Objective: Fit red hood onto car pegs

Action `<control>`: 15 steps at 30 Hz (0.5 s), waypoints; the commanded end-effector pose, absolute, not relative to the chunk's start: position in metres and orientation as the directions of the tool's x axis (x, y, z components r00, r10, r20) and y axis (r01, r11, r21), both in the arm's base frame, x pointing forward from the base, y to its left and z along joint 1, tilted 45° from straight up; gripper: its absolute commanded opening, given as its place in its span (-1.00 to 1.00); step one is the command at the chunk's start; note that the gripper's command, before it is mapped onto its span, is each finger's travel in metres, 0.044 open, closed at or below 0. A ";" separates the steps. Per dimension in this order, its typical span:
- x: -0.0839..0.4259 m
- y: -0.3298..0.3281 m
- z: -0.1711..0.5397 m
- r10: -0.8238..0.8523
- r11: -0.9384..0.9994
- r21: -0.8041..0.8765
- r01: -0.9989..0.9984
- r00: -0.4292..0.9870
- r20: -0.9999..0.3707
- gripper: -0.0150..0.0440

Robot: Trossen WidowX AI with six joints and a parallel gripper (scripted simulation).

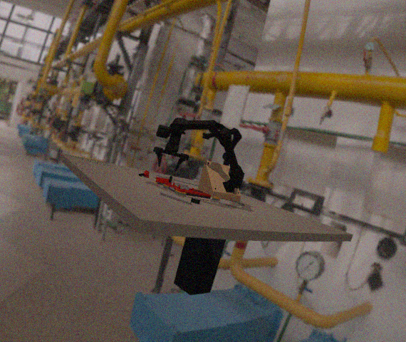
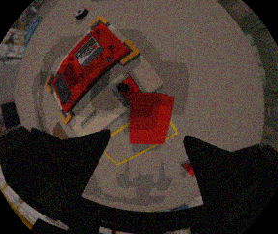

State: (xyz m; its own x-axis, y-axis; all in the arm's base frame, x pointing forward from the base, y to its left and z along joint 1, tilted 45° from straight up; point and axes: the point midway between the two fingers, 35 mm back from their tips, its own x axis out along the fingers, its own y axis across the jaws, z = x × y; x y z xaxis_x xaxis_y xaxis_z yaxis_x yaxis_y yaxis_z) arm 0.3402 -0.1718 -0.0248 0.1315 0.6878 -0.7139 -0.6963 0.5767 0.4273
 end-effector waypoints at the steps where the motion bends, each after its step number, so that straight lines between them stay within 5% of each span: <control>1: 0.341 -0.170 -0.026 0.689 0.575 0.423 -0.700 0.135 -0.712 1.00; 15: 0.344 -0.162 -0.036 0.689 0.575 0.423 -0.700 0.135 -0.712 1.00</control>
State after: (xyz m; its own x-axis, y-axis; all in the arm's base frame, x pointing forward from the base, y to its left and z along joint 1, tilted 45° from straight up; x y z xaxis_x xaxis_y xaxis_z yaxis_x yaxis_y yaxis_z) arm 0.3436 -0.1639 -0.0338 0.1331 0.6863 -0.7150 -0.7035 0.5736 0.4197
